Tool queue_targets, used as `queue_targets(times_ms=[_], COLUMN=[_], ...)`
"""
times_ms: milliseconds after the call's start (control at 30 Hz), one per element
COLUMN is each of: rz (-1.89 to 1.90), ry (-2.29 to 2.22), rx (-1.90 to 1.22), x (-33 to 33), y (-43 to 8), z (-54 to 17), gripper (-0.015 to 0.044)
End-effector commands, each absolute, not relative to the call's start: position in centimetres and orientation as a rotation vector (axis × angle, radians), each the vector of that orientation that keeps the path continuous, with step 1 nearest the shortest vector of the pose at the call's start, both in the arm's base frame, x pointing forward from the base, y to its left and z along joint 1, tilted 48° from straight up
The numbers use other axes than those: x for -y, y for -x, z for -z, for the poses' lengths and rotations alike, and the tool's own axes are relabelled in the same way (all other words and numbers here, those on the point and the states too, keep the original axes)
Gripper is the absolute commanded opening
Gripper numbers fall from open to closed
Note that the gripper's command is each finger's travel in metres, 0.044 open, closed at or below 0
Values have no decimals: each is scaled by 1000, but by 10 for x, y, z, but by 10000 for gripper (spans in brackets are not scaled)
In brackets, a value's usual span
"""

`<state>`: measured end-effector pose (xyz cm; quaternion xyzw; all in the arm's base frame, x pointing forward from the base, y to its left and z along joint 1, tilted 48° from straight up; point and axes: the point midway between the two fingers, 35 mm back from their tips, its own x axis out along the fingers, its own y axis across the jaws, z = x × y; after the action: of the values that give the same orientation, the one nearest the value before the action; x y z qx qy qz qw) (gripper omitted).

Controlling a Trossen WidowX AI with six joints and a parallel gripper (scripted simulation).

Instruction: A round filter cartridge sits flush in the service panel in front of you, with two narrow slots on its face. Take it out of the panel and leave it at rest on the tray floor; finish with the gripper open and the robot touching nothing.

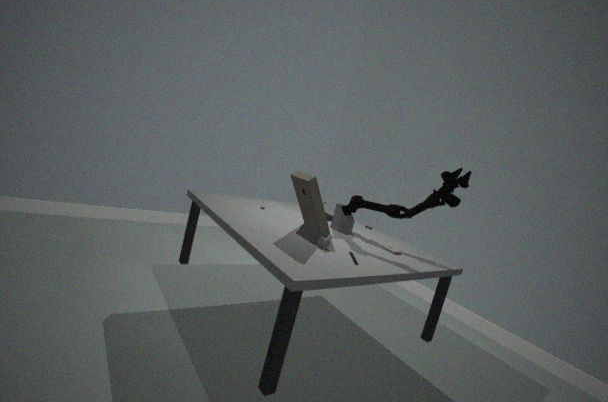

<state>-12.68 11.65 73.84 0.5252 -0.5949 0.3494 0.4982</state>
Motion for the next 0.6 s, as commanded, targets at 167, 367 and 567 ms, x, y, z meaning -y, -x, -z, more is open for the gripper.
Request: queue_targets(times_ms=[167,367,567], rz=[-667,-452,-248], ry=[-1351,-1455,-1566], rx=[1346,1206,1039], x=[-65,2,69], y=[65,-12,-86], z=[-742,-728,-693], gripper=[242,91,91])
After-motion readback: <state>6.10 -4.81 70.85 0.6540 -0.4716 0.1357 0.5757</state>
